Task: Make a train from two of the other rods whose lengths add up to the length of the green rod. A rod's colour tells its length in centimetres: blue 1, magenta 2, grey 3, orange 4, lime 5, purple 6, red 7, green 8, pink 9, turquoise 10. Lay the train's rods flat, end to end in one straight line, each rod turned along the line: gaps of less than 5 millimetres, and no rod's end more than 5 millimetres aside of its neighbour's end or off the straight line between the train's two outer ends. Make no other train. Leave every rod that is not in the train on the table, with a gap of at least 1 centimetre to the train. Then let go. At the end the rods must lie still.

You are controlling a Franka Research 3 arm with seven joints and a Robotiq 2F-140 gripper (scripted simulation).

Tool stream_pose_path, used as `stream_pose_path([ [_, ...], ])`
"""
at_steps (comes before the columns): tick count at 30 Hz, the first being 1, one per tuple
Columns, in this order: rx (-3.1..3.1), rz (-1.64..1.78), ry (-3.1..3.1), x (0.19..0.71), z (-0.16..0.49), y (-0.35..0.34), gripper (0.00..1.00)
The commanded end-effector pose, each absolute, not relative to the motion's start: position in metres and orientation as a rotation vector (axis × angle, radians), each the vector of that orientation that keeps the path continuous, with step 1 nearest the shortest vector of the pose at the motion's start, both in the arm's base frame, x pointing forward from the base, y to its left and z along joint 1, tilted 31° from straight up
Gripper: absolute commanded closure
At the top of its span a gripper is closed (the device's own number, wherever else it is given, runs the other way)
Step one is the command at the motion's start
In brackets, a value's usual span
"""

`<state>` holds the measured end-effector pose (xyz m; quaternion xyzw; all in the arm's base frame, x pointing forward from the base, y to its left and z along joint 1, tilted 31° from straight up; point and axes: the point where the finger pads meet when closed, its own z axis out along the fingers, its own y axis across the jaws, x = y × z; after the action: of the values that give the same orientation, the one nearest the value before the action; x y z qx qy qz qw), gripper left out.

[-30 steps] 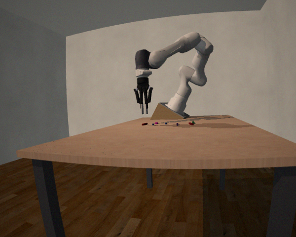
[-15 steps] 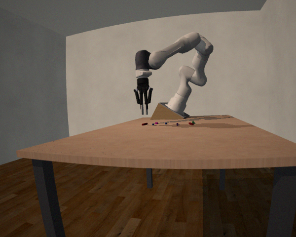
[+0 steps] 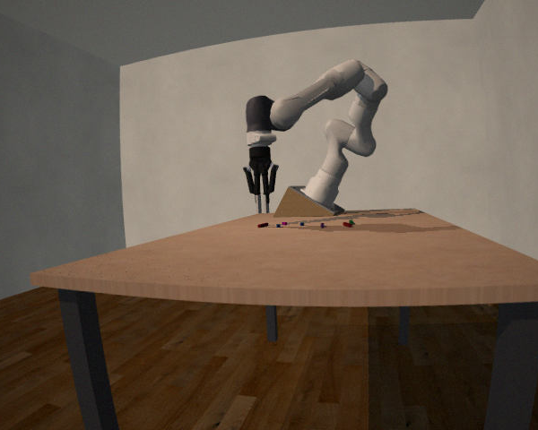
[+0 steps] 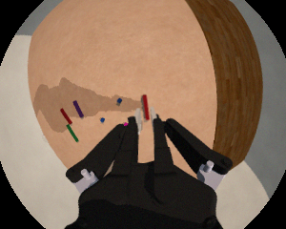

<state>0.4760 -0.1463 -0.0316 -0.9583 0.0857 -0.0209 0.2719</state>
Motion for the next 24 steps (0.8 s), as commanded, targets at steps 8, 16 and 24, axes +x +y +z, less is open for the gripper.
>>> stream_pose_path([
  [8,-2.584,-0.063,0.223,0.478,-0.047,-0.139,0.85],
  [16,-2.584,-0.063,0.223,0.478,-0.053,-0.135,0.85],
  [24,-2.584,-0.063,0.223,0.479,-0.057,-0.133,0.85],
])
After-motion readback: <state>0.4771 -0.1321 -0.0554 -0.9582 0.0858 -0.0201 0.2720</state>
